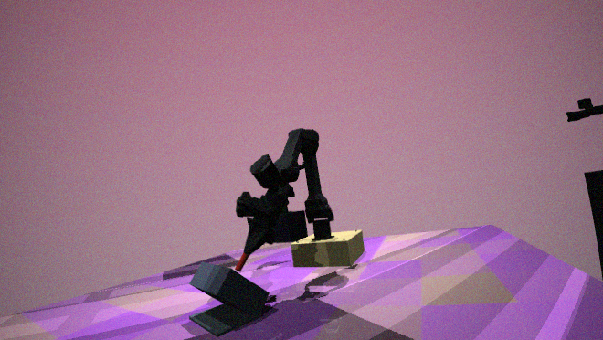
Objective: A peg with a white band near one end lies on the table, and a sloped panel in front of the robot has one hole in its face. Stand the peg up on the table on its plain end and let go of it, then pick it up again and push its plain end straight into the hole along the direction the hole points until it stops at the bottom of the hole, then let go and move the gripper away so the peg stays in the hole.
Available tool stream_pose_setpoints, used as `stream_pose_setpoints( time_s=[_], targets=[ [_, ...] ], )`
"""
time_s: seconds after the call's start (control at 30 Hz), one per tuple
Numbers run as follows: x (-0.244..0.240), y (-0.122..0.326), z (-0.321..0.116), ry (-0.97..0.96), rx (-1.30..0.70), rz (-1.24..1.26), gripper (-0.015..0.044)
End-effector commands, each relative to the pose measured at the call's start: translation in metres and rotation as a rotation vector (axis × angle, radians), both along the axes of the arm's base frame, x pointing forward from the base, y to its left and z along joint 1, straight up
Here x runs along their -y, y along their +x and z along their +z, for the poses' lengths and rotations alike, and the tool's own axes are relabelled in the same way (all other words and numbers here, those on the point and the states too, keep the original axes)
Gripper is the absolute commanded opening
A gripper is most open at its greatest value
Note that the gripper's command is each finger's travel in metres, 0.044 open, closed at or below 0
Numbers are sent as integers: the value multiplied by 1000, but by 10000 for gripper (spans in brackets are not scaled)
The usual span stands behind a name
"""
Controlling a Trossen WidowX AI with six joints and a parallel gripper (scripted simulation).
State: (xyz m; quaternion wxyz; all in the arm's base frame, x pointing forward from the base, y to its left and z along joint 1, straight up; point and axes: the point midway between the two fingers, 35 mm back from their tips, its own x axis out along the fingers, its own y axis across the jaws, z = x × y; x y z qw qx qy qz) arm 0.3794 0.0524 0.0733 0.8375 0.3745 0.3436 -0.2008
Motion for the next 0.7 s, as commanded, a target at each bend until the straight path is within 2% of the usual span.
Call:
stream_pose_setpoints(
  time_s=[0.0, 0.67],
  targets=[
    [0, 4, -3, 1, 2, 5, 0],
    [0, 4, -4, 0, 0, 0, 0]
  ],
)
